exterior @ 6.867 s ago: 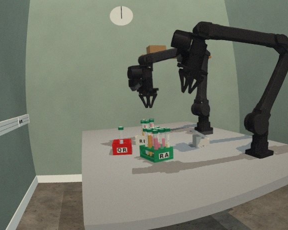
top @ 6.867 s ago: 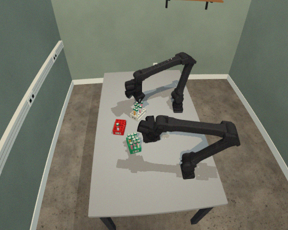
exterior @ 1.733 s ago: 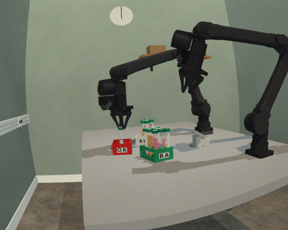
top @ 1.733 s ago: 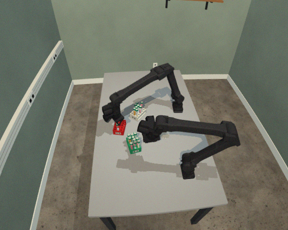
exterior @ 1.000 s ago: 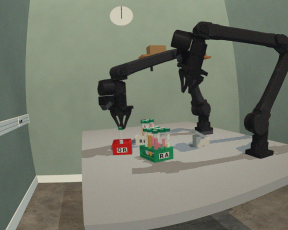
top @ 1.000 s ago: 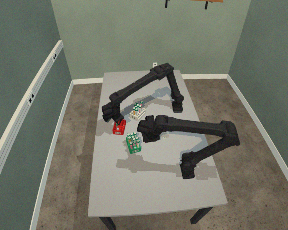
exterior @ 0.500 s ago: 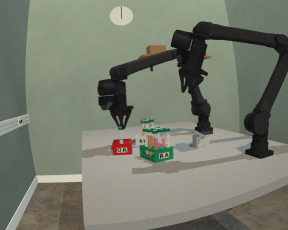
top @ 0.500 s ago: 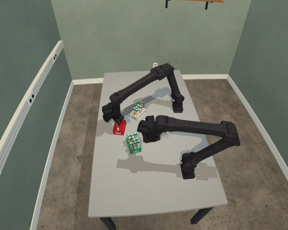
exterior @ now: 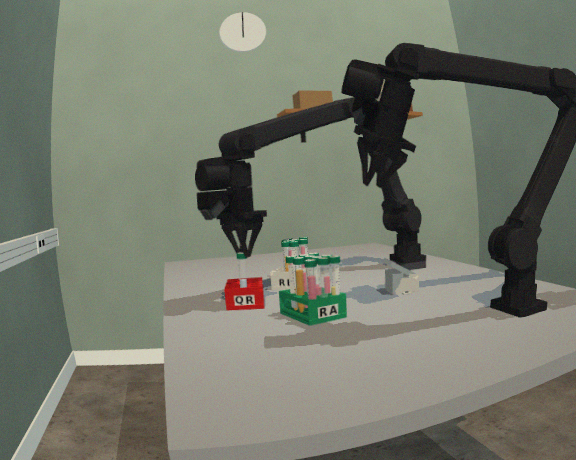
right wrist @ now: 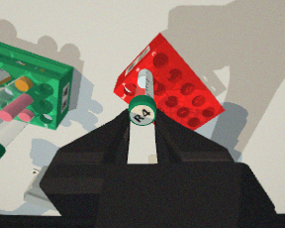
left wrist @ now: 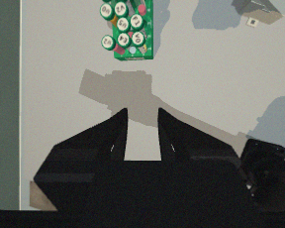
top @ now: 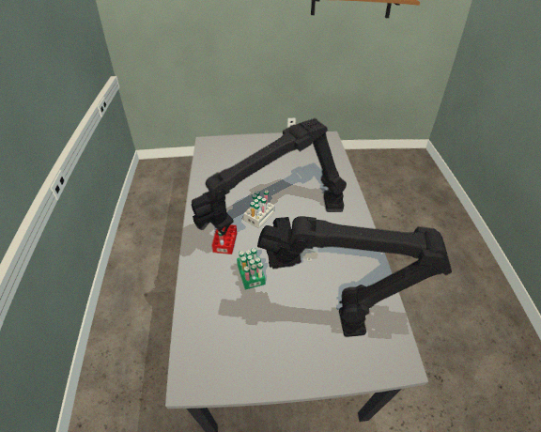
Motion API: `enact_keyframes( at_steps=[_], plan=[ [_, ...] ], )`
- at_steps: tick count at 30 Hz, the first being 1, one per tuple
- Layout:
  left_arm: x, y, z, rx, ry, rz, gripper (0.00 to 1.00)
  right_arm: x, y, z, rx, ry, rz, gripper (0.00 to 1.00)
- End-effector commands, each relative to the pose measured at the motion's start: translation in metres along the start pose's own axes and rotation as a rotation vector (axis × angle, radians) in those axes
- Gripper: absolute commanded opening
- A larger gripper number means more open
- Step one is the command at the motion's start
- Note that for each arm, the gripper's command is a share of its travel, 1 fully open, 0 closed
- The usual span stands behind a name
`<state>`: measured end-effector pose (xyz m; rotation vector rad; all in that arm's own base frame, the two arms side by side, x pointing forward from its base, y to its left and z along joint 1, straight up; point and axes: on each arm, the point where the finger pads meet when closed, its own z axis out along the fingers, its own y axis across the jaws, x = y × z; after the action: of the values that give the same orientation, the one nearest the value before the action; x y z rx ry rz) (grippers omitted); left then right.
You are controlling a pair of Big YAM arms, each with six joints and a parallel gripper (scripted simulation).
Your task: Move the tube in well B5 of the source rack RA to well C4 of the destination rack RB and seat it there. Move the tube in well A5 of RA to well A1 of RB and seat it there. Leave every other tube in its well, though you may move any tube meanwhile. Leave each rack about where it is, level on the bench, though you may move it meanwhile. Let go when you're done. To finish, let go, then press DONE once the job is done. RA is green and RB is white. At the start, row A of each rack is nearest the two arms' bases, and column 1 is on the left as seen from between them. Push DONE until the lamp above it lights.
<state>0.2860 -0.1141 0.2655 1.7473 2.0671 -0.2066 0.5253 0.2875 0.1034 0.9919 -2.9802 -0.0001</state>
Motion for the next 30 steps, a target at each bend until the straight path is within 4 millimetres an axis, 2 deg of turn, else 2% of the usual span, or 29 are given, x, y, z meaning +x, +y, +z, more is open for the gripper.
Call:
enact_keyframes(
  at_steps=[1,12,21,25,30],
  plan=[
    [-0.009,0.009,-0.012,-0.032,-0.015,0.012,0.3,-0.02,0.007,-0.015,0.005,-0.033,-0.006,0.0],
    [-0.009,0.009,-0.012,-0.032,-0.015,0.012,0.3,-0.02,0.007,-0.031,0.007,-0.053,-0.006,0.0],
    [-0.009,0.009,-0.012,-0.032,-0.015,0.012,0.3,-0.021,0.007,-0.036,0.008,-0.057,-0.006,0.0],
    [-0.009,0.009,-0.012,-0.032,-0.015,0.012,0.3,-0.02,0.007,-0.054,0.01,-0.078,-0.006,0.0],
    [-0.009,0.009,-0.012,-0.032,-0.015,0.012,0.3,-0.02,0.007,-0.063,0.011,-0.08,-0.006,0.0]
  ],
)
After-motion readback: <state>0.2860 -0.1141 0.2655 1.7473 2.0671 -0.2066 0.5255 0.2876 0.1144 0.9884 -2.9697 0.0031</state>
